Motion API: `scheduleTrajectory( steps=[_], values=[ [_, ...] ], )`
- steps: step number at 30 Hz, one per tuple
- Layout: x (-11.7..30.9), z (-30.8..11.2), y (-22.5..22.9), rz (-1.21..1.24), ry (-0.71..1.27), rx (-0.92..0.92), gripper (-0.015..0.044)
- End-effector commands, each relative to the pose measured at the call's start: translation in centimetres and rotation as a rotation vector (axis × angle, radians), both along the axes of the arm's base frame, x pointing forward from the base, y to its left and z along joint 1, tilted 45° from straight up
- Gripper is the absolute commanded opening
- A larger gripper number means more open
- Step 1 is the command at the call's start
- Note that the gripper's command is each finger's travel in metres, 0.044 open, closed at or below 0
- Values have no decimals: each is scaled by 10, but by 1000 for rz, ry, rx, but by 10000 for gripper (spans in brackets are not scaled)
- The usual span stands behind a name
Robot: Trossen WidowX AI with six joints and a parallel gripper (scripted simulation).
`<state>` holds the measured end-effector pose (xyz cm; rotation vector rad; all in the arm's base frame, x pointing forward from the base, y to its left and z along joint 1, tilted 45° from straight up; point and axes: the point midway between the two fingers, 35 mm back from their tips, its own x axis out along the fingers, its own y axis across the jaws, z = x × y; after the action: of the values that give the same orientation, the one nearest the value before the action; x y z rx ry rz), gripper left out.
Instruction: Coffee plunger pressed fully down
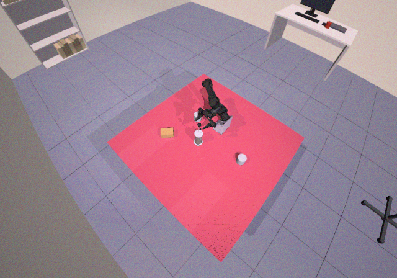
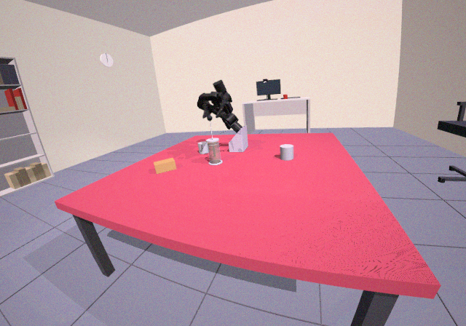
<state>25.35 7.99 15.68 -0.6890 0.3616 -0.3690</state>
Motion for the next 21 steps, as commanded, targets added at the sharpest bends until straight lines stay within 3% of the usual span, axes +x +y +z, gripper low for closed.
scheduleTrajectory(
  steps=[1,13,21],
  values=[
    [2,1,-2,5,-4,-5,440],
    [2,1,-2,5,-4,-5,125],
    [2,1,-2,5,-4,-5,120]
  ],
)
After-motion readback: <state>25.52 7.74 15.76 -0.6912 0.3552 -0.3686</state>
